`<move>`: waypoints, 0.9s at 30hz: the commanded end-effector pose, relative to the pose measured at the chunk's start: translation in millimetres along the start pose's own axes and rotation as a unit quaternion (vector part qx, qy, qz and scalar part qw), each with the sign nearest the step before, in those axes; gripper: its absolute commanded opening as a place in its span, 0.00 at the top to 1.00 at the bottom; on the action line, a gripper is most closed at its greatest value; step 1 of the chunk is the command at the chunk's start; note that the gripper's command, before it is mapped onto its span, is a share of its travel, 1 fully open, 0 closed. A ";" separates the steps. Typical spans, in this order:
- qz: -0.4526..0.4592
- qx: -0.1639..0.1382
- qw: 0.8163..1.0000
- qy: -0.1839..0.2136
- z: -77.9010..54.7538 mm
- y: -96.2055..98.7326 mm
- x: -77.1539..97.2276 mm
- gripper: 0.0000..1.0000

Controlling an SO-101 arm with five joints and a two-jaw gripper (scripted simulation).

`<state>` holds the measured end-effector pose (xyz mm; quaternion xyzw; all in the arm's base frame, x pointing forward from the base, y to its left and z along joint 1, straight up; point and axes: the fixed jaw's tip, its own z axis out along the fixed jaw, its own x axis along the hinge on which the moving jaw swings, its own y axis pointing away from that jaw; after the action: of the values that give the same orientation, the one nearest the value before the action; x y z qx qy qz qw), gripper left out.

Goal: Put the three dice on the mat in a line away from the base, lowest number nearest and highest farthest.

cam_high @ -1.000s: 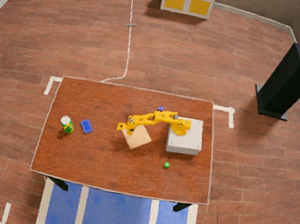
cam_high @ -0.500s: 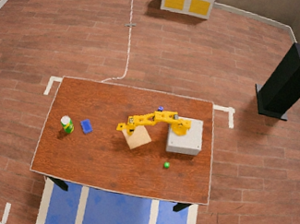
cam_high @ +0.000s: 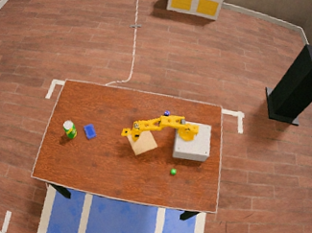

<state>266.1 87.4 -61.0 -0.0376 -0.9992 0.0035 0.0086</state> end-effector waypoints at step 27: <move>-0.001 -0.001 1.000 -0.001 13.3 -1.9 -0.1 1.00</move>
<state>265.9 87.3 -71.1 -0.0376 -0.9993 0.0027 0.0063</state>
